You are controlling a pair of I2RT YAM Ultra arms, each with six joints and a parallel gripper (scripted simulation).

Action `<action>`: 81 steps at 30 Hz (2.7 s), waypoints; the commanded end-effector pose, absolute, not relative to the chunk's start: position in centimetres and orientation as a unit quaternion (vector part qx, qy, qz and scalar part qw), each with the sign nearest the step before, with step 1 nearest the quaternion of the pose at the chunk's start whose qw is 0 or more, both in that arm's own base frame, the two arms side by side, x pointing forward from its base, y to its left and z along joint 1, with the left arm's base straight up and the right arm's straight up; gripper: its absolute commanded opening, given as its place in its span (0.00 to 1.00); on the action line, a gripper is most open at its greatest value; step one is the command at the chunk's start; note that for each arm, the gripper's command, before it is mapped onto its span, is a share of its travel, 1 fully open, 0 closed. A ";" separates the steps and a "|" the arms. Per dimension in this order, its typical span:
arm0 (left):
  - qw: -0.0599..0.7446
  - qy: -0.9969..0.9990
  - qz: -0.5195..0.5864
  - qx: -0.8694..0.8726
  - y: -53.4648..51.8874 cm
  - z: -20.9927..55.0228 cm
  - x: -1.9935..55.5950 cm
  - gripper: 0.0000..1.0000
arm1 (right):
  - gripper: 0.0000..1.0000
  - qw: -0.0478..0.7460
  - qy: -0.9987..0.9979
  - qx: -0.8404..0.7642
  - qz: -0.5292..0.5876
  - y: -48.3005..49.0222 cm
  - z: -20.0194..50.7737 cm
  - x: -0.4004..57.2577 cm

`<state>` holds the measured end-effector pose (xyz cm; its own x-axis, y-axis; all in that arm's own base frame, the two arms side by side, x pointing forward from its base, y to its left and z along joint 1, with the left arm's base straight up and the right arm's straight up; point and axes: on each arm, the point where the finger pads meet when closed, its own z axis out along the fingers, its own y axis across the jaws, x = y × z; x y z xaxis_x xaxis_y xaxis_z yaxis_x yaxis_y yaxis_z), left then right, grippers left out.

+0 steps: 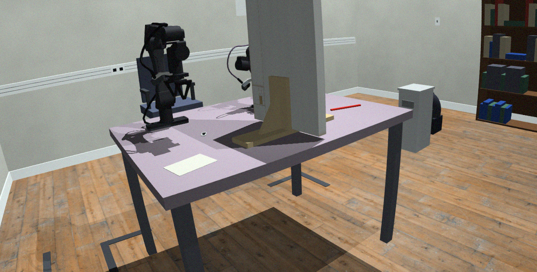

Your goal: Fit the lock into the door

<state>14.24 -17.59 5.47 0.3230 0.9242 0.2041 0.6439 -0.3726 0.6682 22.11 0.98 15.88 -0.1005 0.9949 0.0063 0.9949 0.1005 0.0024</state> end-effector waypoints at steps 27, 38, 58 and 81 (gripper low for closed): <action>0.259 0.509 0.292 0.767 -18.3 4.5 14.6 0.10 | 1.00 -0.002 -0.742 -0.671 -0.002 1.0 16.2 22.0; 0.249 0.508 0.288 0.773 -17.9 3.1 14.4 0.10 | 1.00 -0.002 -0.742 -0.671 -0.002 1.0 16.2 22.0; 0.244 0.509 0.277 0.778 -18.0 3.1 14.0 0.11 | 1.00 -0.002 -0.742 -0.671 -0.002 1.0 16.2 22.0; 0.244 0.509 0.277 0.778 -18.0 3.1 14.0 0.16 | 1.00 -0.002 -0.742 -0.671 -0.002 1.0 16.2 22.0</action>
<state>13.95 -17.82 2.84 0.3319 0.9235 0.1922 0.6572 -0.3726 0.6552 22.11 0.98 15.88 -0.1005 0.9949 0.0063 0.9949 0.1005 0.0024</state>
